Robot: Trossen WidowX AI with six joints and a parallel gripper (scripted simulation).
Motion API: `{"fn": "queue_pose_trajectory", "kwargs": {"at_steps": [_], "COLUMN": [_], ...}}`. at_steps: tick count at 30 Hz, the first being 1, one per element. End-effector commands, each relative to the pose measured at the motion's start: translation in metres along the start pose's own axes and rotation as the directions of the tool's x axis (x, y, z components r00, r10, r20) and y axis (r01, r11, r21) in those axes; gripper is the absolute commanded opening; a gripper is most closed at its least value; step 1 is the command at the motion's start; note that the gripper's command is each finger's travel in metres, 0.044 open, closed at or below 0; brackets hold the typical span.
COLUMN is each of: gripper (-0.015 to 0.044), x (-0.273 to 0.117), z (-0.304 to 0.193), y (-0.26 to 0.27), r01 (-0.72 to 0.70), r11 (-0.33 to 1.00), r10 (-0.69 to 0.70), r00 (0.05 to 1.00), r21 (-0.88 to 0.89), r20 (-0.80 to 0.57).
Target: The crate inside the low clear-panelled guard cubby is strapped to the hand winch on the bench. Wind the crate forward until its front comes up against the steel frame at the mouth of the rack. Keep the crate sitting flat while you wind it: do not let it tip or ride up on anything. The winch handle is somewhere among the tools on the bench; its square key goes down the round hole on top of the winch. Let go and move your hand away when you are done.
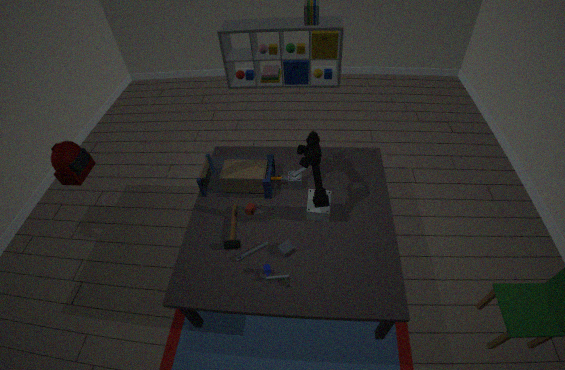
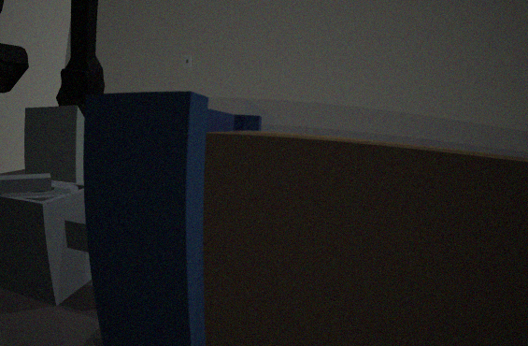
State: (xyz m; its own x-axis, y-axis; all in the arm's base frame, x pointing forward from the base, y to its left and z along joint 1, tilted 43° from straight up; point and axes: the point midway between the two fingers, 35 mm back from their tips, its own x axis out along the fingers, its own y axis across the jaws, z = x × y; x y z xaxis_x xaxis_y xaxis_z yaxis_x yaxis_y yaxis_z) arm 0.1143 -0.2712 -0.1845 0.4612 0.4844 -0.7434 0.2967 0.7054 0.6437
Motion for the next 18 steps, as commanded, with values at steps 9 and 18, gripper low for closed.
{"fn": "queue_pose_trajectory", "kwargs": {"at_steps": [9, 18], "gripper": [0.0, 0.0], "x": [0.008, 0.012], "z": [0.017, 0.026], "y": [-0.006, -0.008], "r01": [0.001, 0.0], "r11": [1.0, 1.0], "r10": [-0.001, 0.0], "r00": [1.0, 1.0], "r21": [-0.013, -0.013], "r20": [0.012, 0.013]}}
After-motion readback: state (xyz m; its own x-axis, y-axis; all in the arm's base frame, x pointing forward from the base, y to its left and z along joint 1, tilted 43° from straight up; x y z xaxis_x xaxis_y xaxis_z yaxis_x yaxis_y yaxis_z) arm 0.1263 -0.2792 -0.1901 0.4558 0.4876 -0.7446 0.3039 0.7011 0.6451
